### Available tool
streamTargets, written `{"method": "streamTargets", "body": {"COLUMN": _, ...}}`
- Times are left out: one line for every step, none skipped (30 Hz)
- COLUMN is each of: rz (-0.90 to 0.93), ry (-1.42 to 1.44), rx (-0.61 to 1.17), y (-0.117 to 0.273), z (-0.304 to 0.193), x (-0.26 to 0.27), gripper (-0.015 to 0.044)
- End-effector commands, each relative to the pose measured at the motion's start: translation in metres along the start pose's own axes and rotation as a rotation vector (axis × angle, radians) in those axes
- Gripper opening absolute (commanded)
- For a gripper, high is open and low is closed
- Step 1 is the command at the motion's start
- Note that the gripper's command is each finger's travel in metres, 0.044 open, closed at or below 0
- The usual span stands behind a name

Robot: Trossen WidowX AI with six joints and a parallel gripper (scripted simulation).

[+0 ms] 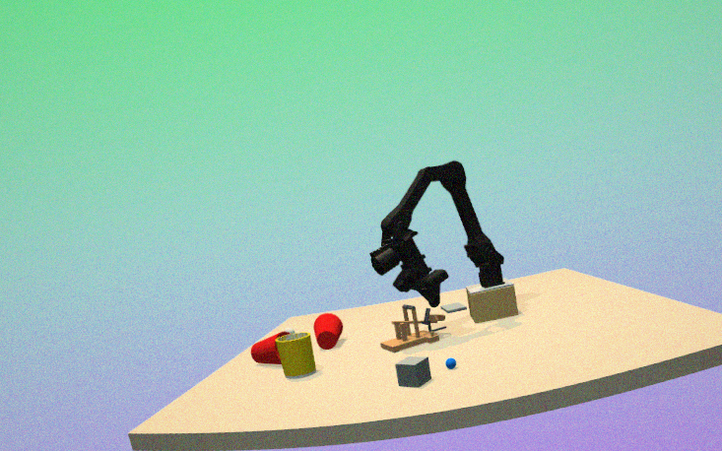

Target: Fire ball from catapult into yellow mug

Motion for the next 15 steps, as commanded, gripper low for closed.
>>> {"method": "streamTargets", "body": {"rz": -0.006, "ry": -0.005, "rx": 0.009, "y": -0.010, "z": 0.001, "x": 0.000, "gripper": 0.0000}}
{"method": "streamTargets", "body": {"rz": -0.006, "ry": -0.005, "rx": 0.009, "y": -0.010, "z": 0.001, "x": 0.000, "gripper": 0.0000}}
{"method": "streamTargets", "body": {"rz": -0.006, "ry": -0.005, "rx": 0.009, "y": -0.010, "z": 0.001, "x": 0.000, "gripper": 0.0000}}
{"method": "streamTargets", "body": {"rz": -0.006, "ry": -0.005, "rx": 0.009, "y": -0.011, "z": 0.001, "x": 0.000, "gripper": 0.0000}}
{"method": "streamTargets", "body": {"rz": -0.006, "ry": -0.005, "rx": 0.009, "y": -0.012, "z": 0.002, "x": 0.000, "gripper": 0.0000}}
{"method": "streamTargets", "body": {"rz": -0.006, "ry": -0.005, "rx": 0.009, "y": -0.013, "z": 0.002, "x": 0.000, "gripper": 0.0000}}
{"method": "streamTargets", "body": {"rz": -0.006, "ry": -0.005, "rx": 0.009, "y": -0.014, "z": 0.002, "x": 0.000, "gripper": 0.0000}}
{"method": "streamTargets", "body": {"rz": -0.006, "ry": -0.005, "rx": 0.009, "y": -0.015, "z": 0.003, "x": 0.000, "gripper": 0.0000}}
{"method": "streamTargets", "body": {"rz": -0.006, "ry": -0.005, "rx": 0.009, "y": -0.016, "z": 0.003, "x": 0.000, "gripper": 0.0000}}
{"method": "streamTargets", "body": {"rz": -0.006, "ry": -0.005, "rx": 0.009, "y": -0.018, "z": 0.004, "x": 0.000, "gripper": 0.0000}}
{"method": "streamTargets", "body": {"rz": -0.006, "ry": -0.005, "rx": 0.009, "y": -0.019, "z": 0.004, "x": 0.001, "gripper": 0.0000}}
{"method": "streamTargets", "body": {"rz": -0.006, "ry": -0.005, "rx": 0.009, "y": -0.021, "z": 0.005, "x": 0.001, "gripper": 0.0000}}
{"method": "streamTargets", "body": {"rz": -0.006, "ry": -0.005, "rx": 0.009, "y": -0.022, "z": 0.005, "x": 0.001, "gripper": 0.0000}}
{"method": "streamTargets", "body": {"rz": -0.006, "ry": -0.005, "rx": 0.009, "y": -0.024, "z": 0.005, "x": 0.001, "gripper": 0.0000}}
{"method": "streamTargets", "body": {"rz": -0.006, "ry": -0.005, "rx": 0.009, "y": -0.024, "z": 0.005, "x": 0.001, "gripper": 0.0000}}
Point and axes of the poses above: the point midway between the two fingers, 35 mm back from their tips, its own y axis back along the fingers, its own x axis across the jaws, z = x × y, the point moved 5 cm from there along y, back along the fingers, and after that the axes turned 2 degrees about -y, right-handed, at the moved point
